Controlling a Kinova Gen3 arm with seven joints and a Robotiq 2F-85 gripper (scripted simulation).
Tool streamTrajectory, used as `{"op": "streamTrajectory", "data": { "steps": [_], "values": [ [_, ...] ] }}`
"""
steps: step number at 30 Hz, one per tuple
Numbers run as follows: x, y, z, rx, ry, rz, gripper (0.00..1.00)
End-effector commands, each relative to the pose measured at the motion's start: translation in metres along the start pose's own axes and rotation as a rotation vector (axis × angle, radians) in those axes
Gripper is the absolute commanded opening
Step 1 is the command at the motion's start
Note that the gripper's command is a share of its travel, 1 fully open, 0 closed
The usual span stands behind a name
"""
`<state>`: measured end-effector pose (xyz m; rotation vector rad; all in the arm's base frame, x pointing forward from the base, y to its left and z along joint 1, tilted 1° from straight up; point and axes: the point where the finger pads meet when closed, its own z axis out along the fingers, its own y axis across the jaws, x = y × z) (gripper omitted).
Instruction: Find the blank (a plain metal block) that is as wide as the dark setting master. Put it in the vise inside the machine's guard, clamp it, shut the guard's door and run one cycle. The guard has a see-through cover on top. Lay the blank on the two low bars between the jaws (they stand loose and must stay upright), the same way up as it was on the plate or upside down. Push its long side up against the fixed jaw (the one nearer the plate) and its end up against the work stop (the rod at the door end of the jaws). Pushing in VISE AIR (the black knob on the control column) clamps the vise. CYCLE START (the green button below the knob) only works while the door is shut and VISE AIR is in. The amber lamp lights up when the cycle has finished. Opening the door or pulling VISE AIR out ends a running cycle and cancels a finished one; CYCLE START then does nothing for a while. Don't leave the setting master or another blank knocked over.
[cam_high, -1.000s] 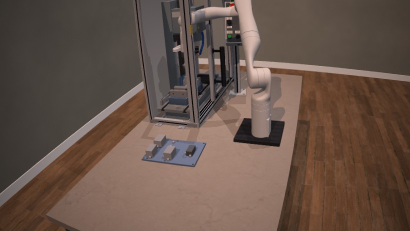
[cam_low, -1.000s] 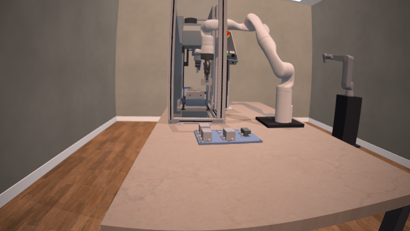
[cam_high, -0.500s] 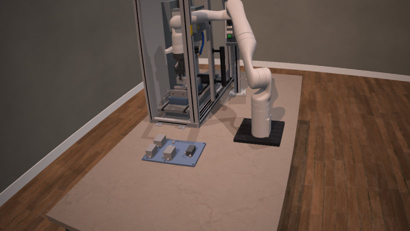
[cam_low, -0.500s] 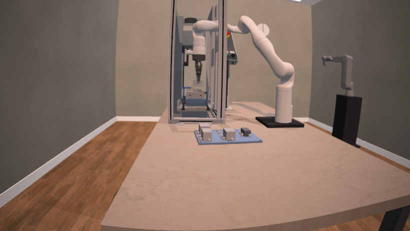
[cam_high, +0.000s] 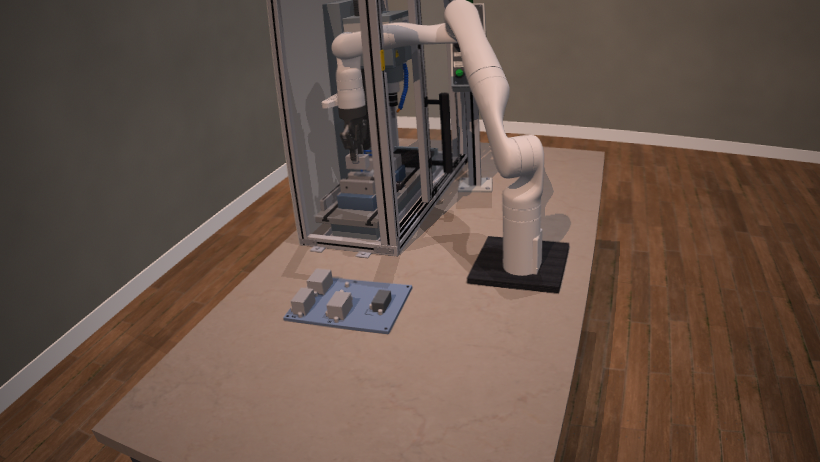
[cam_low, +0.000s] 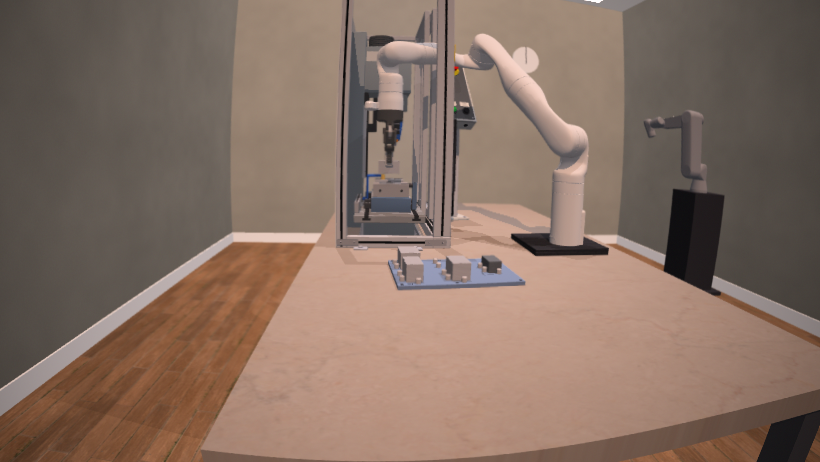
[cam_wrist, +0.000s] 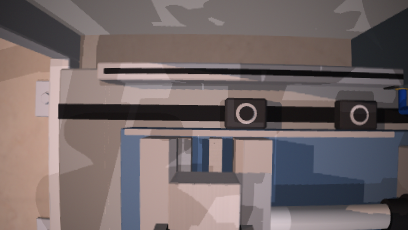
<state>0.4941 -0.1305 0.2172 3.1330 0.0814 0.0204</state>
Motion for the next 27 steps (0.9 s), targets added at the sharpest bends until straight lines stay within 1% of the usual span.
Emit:
{"op": "streamTrajectory", "data": {
  "steps": [1, 2, 7, 19, 27],
  "values": [
    [0.000, 0.000, -0.001, -0.001, 0.002, 0.000, 0.10],
    [0.000, 0.000, -0.001, -0.001, 0.002, 0.000, 0.10],
    [0.000, 0.000, 0.019, -0.001, 0.002, 0.000, 0.10],
    [0.000, 0.000, 0.019, -0.001, 0.002, 0.000, 0.10],
    [0.000, 0.000, 0.024, -0.001, 0.002, 0.000, 0.10]
  ]
}}
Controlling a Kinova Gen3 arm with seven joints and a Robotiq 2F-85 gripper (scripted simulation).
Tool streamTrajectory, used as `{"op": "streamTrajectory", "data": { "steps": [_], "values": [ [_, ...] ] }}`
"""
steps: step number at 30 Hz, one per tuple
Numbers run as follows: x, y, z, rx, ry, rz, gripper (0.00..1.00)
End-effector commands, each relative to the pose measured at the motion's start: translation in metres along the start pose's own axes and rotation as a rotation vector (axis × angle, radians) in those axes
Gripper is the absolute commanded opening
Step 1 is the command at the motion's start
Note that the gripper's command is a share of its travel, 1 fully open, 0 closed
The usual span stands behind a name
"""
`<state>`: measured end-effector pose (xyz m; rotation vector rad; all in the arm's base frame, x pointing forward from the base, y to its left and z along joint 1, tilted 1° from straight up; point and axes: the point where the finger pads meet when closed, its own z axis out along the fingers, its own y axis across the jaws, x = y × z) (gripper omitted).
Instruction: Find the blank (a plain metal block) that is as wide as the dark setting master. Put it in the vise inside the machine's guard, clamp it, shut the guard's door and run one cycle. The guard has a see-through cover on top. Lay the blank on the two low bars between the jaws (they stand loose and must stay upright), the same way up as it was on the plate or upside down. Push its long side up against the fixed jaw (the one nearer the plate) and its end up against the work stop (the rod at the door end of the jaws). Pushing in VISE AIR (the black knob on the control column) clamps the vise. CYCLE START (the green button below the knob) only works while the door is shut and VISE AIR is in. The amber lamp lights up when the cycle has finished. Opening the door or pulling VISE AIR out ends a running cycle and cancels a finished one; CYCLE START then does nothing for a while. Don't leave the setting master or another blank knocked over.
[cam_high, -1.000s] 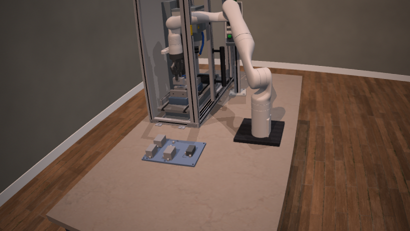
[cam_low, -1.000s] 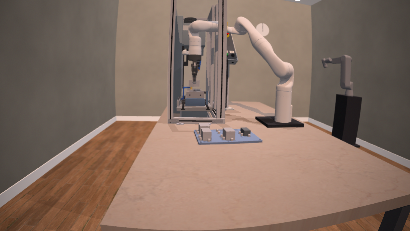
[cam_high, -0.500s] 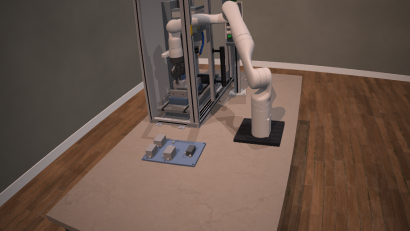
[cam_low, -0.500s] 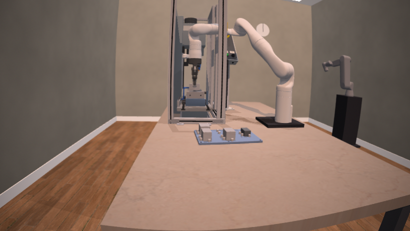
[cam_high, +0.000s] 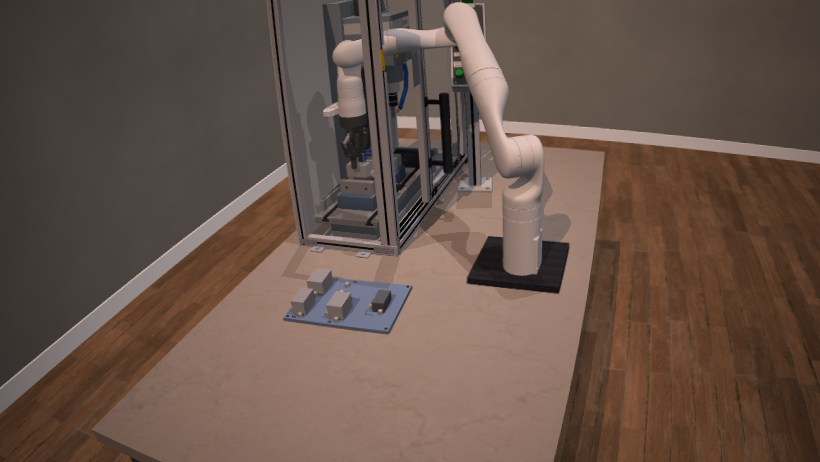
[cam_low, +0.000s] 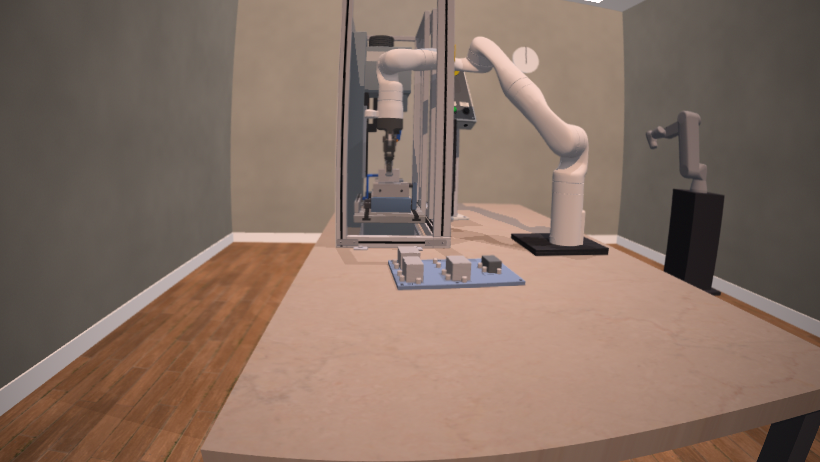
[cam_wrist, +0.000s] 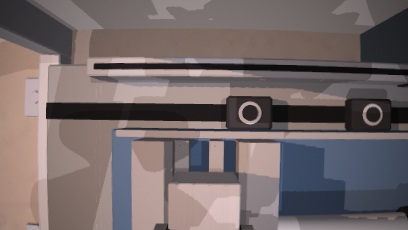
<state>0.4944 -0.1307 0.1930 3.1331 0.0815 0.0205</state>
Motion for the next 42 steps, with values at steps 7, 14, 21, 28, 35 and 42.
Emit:
{"op": "streamTrajectory", "data": {
  "steps": [7, 14, 21, 28, 35, 42],
  "values": [
    [0.0004, 0.0000, -0.0006, -0.001, 0.002, 0.000, 0.10],
    [0.0004, 0.0000, 0.0034, -0.001, 0.002, 0.000, 0.10],
    [0.0004, 0.0000, 0.0034, -0.001, 0.002, 0.000, 0.10],
    [0.0004, 0.0000, 0.0050, -0.001, 0.002, 0.000, 0.10],
    [0.0004, 0.0000, 0.0074, -0.001, 0.002, 0.000, 0.10],
    [0.0004, 0.0000, 0.0074, -0.001, 0.002, 0.000, 0.10]
  ]
}}
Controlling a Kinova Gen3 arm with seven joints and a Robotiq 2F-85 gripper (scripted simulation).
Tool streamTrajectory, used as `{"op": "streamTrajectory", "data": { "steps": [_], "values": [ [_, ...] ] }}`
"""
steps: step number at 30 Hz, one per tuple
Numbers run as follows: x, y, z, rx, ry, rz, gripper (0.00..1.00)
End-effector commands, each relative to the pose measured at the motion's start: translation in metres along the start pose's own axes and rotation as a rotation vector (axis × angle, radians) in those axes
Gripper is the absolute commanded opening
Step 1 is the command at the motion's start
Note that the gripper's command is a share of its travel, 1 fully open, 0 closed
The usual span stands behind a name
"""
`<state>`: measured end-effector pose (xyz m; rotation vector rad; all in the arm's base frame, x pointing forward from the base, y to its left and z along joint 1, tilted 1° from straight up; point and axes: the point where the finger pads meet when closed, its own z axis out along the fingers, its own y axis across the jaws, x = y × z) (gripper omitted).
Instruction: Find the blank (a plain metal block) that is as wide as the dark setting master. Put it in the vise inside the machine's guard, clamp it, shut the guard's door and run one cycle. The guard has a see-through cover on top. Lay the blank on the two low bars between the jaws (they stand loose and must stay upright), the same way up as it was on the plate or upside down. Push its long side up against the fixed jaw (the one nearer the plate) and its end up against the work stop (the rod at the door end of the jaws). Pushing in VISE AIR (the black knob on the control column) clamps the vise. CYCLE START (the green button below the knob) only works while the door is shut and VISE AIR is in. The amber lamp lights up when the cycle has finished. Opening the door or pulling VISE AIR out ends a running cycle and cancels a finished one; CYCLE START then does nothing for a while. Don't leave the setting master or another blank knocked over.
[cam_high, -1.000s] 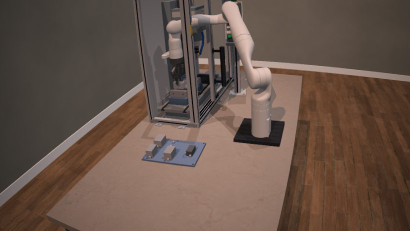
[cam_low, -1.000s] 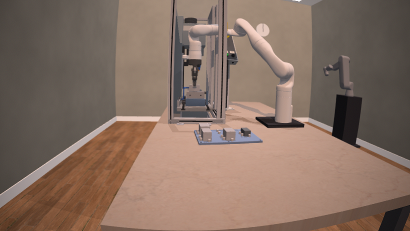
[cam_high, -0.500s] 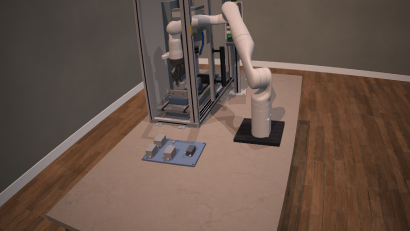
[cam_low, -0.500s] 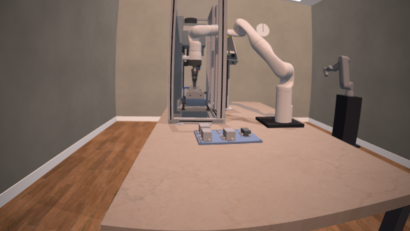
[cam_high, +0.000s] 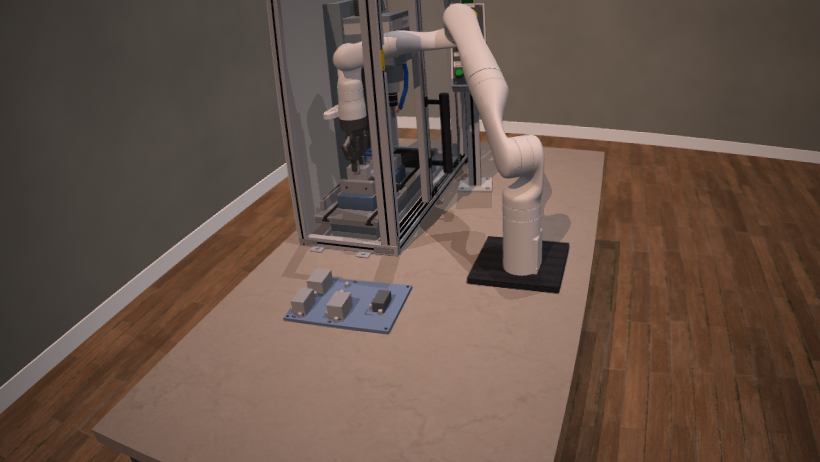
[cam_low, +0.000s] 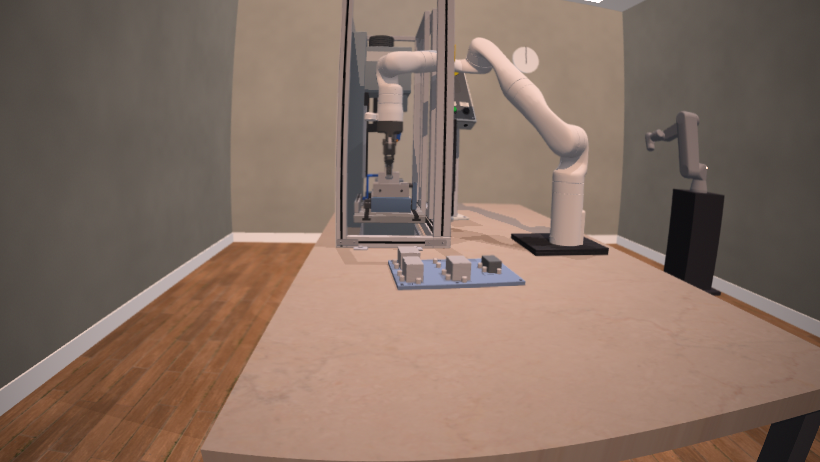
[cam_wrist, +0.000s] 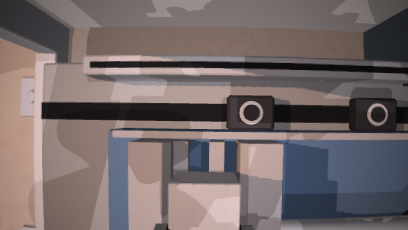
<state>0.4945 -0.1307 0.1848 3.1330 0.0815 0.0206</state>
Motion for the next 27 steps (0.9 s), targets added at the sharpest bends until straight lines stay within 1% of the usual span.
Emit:
{"op": "streamTrajectory", "data": {
  "steps": [1, 6, 18, 27],
  "values": [
    [0.0004, 0.0000, -0.0009, -0.001, 0.002, 0.000, 0.10],
    [0.0004, 0.0000, 0.0031, -0.001, 0.002, 0.000, 0.10],
    [0.0004, 0.0000, 0.0031, -0.001, 0.002, 0.000, 0.10],
    [0.0004, 0.0000, 0.0071, -0.001, 0.002, 0.000, 0.10]
  ]
}}
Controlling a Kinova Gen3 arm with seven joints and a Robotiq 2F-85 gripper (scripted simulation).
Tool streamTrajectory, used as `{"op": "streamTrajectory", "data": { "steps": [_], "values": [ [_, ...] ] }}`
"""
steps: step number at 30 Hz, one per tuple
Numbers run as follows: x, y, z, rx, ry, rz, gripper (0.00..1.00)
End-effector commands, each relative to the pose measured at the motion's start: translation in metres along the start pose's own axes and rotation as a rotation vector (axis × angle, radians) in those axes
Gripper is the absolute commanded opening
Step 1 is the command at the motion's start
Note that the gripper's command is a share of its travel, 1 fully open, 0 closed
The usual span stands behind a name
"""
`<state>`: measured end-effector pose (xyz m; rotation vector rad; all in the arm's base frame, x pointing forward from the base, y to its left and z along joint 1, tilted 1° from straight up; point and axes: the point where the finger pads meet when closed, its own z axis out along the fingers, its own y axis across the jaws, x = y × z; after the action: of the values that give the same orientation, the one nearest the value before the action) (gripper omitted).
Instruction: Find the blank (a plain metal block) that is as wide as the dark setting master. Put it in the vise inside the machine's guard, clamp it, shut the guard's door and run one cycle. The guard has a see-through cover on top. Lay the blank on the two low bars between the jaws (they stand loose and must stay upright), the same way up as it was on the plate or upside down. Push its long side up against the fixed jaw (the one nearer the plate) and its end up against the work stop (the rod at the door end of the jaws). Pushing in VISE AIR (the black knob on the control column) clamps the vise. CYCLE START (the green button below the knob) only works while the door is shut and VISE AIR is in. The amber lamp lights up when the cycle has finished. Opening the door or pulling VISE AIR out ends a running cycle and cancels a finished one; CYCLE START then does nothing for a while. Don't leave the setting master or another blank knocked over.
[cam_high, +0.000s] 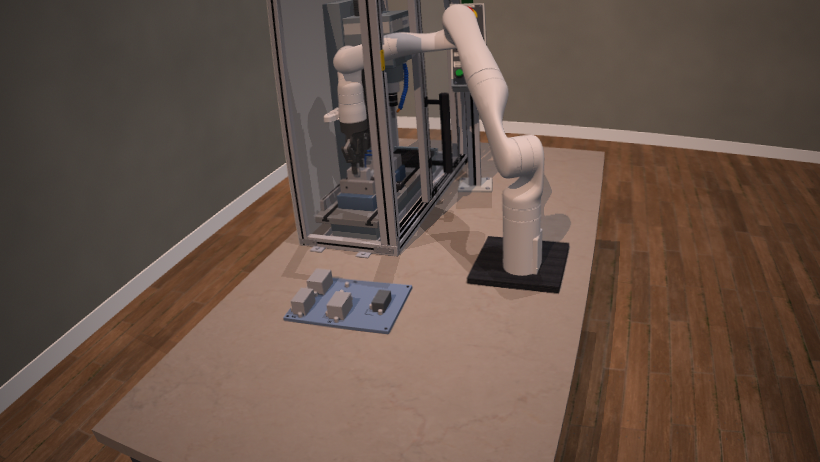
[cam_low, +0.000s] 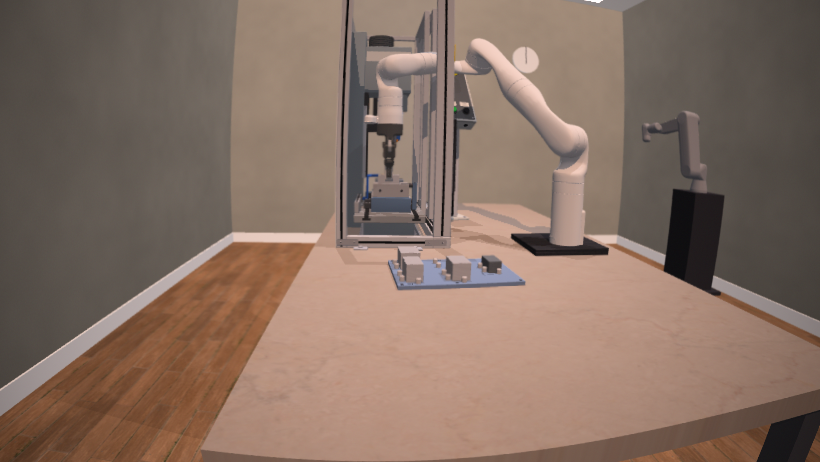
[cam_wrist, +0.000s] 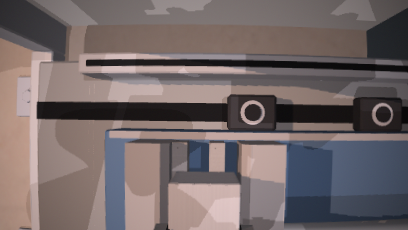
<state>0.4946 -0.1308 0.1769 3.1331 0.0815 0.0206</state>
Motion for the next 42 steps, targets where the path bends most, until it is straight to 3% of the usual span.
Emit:
{"op": "streamTrajectory", "data": {
  "steps": [1, 42],
  "values": [
    [0.0004, 0.0000, -0.0008, -0.001, 0.002, 0.000, 0.10],
    [0.0004, 0.0000, 0.0038, -0.001, 0.002, 0.000, 0.10]
  ]
}}
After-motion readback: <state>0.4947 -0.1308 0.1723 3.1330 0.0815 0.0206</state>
